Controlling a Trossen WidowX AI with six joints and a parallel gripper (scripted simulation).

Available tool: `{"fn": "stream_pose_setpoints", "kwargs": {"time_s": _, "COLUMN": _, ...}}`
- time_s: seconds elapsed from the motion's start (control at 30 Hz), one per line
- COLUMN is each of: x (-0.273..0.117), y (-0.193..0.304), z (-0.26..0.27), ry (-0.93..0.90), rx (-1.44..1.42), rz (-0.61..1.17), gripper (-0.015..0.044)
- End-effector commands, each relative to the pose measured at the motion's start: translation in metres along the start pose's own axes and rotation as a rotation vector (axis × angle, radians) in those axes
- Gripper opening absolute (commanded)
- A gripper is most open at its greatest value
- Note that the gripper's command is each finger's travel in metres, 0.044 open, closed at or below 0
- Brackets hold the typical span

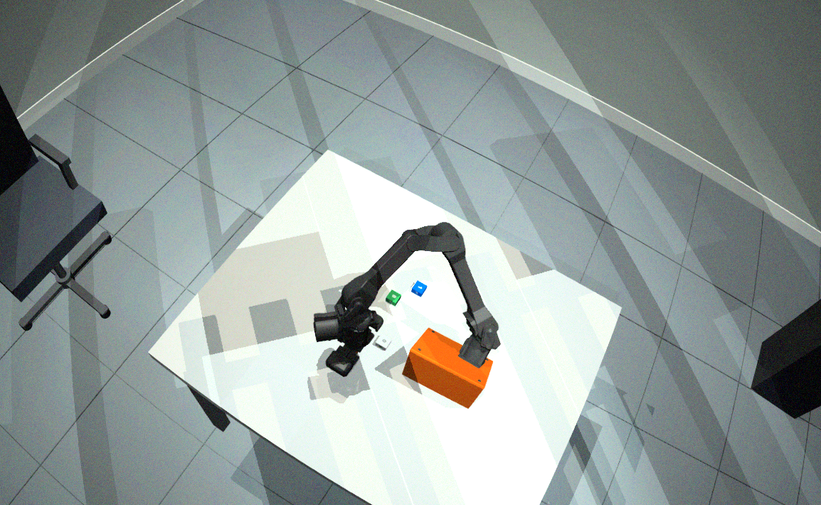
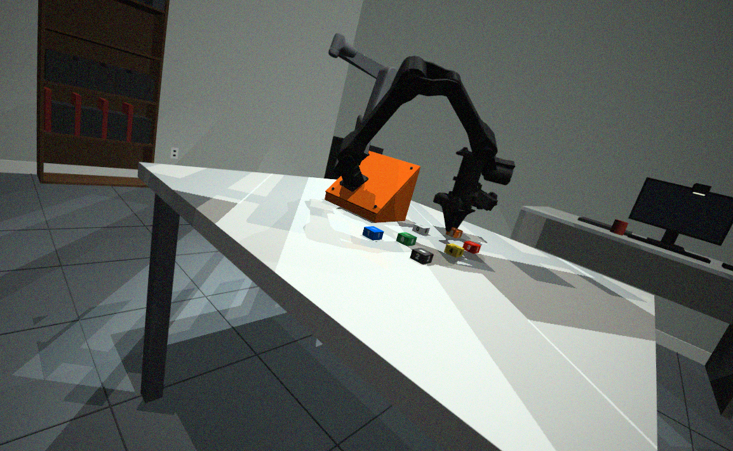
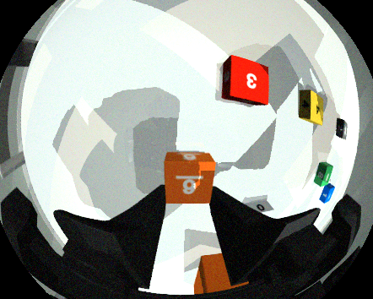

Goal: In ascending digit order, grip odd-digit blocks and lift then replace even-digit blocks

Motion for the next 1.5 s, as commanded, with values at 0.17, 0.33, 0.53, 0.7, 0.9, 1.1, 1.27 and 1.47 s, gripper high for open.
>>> {"fn": "stream_pose_setpoints", "kwargs": {"time_s": 0.17, "x": 0.01, "y": 0.001, "z": 0.0, "ry": 0.003, "rx": -0.007, "rz": 0.004, "gripper": 0.012}}
{"fn": "stream_pose_setpoints", "kwargs": {"time_s": 0.33, "x": 0.01, "y": 0.001, "z": 0.0, "ry": 0.003, "rx": -0.007, "rz": 0.004, "gripper": 0.012}}
{"fn": "stream_pose_setpoints", "kwargs": {"time_s": 0.53, "x": 0.01, "y": 0.001, "z": 0.0, "ry": 0.003, "rx": -0.007, "rz": 0.004, "gripper": 0.0251}}
{"fn": "stream_pose_setpoints", "kwargs": {"time_s": 0.7, "x": 0.01, "y": 0.001, "z": 0.0, "ry": 0.003, "rx": -0.007, "rz": 0.004, "gripper": 0.0383}}
{"fn": "stream_pose_setpoints", "kwargs": {"time_s": 0.9, "x": -0.002, "y": 0.001, "z": 0.0, "ry": 0.002, "rx": -0.007, "rz": 0.004, "gripper": 0.04}}
{"fn": "stream_pose_setpoints", "kwargs": {"time_s": 1.1, "x": -0.027, "y": 0.001, "z": 0.0, "ry": 0.001, "rx": -0.007, "rz": 0.004, "gripper": 0.04}}
{"fn": "stream_pose_setpoints", "kwargs": {"time_s": 1.27, "x": -0.05, "y": -0.001, "z": 0.001, "ry": -0.001, "rx": -0.008, "rz": 0.004, "gripper": 0.0321}}
{"fn": "stream_pose_setpoints", "kwargs": {"time_s": 1.47, "x": -0.108, "y": 0.001, "z": 0.001, "ry": -0.002, "rx": -0.008, "rz": 0.005, "gripper": 0.0164}}
Point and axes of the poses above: the point midway between the two fingers, 35 mm back from their tips, its own x axis out along the fingers, its own z axis across the jaws, y = z × x, the point moved 1 cm from there along -x, back along the fingers, and after that the axes turned 14 degrees about -x, right-handed, at the moved point
